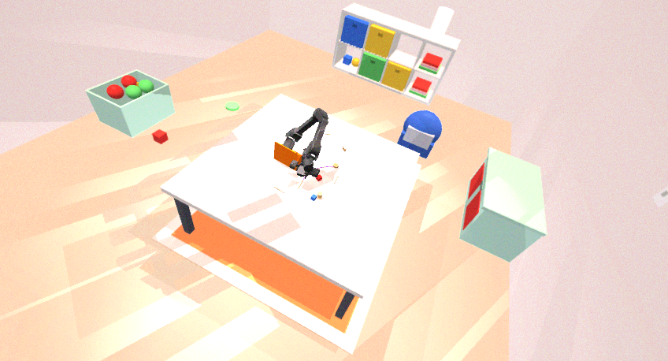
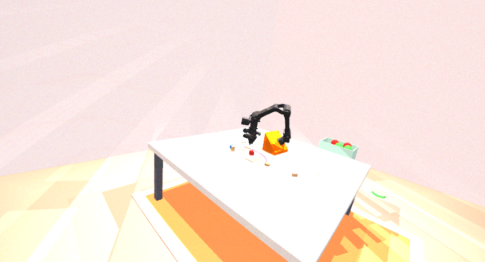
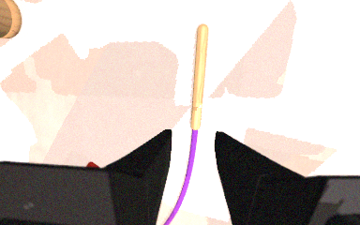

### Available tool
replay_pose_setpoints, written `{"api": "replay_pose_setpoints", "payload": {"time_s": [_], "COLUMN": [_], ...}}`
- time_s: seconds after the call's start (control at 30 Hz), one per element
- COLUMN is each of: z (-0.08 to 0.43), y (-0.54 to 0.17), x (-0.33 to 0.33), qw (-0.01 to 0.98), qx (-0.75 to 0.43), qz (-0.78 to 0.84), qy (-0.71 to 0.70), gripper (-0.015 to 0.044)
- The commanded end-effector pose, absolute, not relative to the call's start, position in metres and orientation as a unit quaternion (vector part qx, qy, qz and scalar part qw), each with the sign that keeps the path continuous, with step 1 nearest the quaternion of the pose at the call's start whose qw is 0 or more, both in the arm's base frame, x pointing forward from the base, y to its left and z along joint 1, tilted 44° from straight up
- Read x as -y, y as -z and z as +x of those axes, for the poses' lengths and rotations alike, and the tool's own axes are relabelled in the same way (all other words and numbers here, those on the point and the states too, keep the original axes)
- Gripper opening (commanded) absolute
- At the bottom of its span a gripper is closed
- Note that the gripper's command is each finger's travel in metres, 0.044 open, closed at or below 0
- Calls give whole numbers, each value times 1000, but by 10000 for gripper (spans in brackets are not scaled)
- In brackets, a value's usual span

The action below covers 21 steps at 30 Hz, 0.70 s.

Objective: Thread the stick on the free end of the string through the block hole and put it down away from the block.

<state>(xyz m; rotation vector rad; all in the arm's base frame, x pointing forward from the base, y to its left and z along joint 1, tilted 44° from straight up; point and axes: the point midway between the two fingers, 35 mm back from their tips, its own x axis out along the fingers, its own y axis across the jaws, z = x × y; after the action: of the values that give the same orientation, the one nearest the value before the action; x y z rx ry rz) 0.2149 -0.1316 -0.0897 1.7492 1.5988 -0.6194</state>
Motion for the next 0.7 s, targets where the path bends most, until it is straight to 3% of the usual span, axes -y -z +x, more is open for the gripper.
{"api": "replay_pose_setpoints", "payload": {"time_s": [0.0, 0.67], "z": [214, 216], "y": [97, 119], "x": [122, 100], "qw": [330, 330], "qx": [-616, -616], "qz": [674, 675], "qy": [238, 237], "gripper": [125, 125]}}
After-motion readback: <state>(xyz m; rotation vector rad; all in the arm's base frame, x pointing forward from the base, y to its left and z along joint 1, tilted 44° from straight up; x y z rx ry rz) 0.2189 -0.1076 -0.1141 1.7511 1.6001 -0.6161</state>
